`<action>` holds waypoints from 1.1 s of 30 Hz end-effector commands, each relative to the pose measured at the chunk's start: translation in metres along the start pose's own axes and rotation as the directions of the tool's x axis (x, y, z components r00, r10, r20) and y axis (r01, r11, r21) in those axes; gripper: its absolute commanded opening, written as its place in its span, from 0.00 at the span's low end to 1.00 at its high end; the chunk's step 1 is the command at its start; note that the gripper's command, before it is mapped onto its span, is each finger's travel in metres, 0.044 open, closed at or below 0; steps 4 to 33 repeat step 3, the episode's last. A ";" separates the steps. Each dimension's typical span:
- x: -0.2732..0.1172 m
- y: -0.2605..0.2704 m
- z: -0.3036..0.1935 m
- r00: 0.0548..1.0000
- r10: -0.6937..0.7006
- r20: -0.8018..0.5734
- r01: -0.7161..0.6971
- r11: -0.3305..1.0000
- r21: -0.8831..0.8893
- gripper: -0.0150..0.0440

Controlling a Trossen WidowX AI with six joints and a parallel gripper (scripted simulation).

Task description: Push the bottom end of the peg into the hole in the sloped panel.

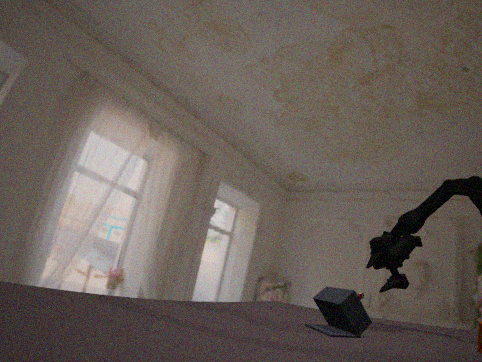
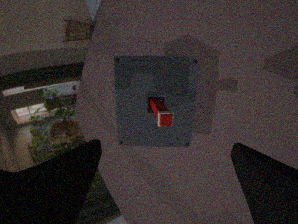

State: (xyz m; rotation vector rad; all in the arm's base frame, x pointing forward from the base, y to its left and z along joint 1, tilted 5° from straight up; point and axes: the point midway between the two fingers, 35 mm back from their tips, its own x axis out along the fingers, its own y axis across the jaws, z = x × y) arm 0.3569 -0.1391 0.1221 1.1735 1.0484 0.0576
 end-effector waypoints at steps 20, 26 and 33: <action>-0.005 0.001 0.000 1.000 0.003 0.000 -0.003 1.000 -0.008 1.00; -0.005 0.001 0.000 1.000 0.003 0.000 -0.003 1.000 -0.008 1.00; -0.005 0.001 0.000 1.000 0.003 0.000 -0.003 1.000 -0.008 1.00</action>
